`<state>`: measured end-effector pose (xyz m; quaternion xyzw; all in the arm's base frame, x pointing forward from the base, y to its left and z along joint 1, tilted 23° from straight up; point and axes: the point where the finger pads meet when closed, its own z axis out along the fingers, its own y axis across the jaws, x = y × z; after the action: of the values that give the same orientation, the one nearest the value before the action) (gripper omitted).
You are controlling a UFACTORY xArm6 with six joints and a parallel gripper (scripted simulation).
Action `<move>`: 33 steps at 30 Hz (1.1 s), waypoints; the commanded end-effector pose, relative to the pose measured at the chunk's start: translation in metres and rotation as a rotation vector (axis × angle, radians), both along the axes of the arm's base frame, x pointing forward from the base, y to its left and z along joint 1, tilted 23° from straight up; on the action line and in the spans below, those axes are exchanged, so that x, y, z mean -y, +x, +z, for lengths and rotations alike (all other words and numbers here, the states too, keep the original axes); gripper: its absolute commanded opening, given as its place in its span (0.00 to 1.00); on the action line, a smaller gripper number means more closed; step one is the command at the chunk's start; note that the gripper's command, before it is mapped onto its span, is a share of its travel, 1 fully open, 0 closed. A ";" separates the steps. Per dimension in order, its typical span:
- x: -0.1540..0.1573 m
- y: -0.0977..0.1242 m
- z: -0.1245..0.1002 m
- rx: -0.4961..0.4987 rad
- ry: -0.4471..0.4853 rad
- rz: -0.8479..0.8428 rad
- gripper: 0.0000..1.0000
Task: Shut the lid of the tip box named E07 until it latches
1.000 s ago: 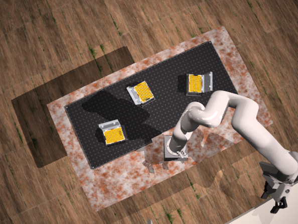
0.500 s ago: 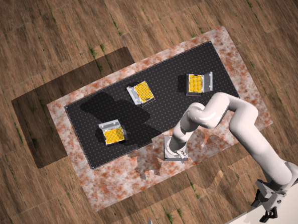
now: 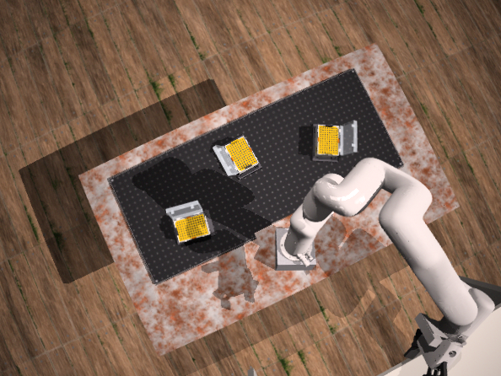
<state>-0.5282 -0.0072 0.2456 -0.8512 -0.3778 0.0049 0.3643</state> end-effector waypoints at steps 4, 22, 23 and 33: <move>-0.029 0.005 -0.003 0.057 0.032 -0.068 1.00; -0.105 0.029 -0.016 0.120 0.059 -0.134 1.00; -0.109 0.030 -0.016 0.120 0.059 -0.134 1.00; -0.145 0.048 -0.022 0.187 0.079 -0.200 1.00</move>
<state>-0.4832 0.1298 0.2227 -0.8661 -0.3243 -0.1271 0.3585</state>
